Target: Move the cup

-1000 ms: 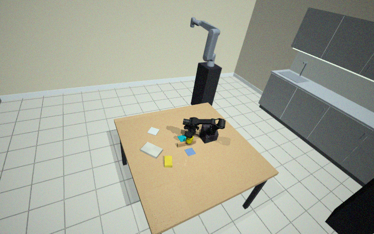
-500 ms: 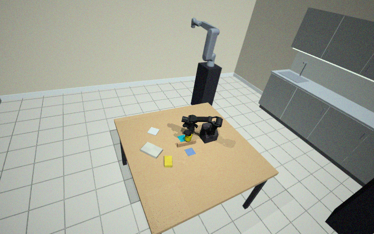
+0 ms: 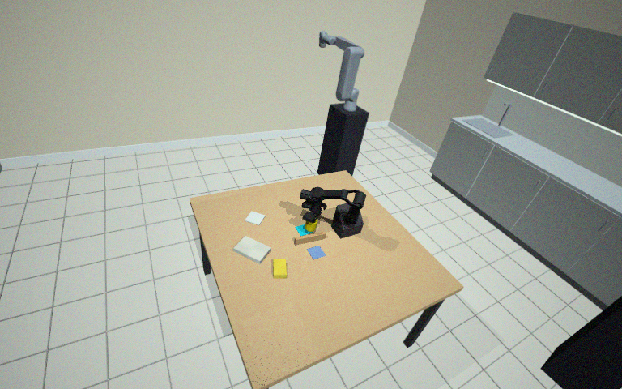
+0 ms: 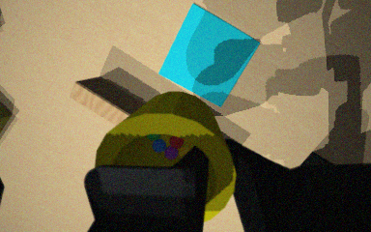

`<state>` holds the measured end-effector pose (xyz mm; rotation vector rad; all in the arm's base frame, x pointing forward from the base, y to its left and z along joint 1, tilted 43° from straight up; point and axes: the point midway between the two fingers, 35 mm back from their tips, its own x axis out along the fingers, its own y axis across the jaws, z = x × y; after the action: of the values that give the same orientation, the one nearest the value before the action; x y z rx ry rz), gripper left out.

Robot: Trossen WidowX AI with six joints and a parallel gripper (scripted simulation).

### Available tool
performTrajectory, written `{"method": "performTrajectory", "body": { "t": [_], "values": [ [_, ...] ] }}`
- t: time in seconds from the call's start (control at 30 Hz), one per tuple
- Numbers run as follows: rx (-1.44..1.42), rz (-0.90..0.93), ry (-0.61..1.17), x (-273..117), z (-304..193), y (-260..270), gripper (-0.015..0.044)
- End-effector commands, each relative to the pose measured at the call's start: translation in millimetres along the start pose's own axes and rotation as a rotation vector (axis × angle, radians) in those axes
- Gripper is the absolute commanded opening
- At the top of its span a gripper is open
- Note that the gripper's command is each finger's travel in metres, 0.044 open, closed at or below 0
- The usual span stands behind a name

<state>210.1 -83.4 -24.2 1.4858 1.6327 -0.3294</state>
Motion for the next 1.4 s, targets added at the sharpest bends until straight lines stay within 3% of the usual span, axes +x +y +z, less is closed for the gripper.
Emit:
{"method": "performTrajectory", "body": {
  "t": [0.0,0.9,1.37],
  "values": [
    [-0.007,0.0,-0.011,-2.6,9.7,-3.6,0.0],
    [-0.008,-0.001,-0.014,-6.7,55.0,-31.8,0.0],
    [-0.008,0.0,-0.014,13.9,56.0,-31.5,0.0]
  ]
}}
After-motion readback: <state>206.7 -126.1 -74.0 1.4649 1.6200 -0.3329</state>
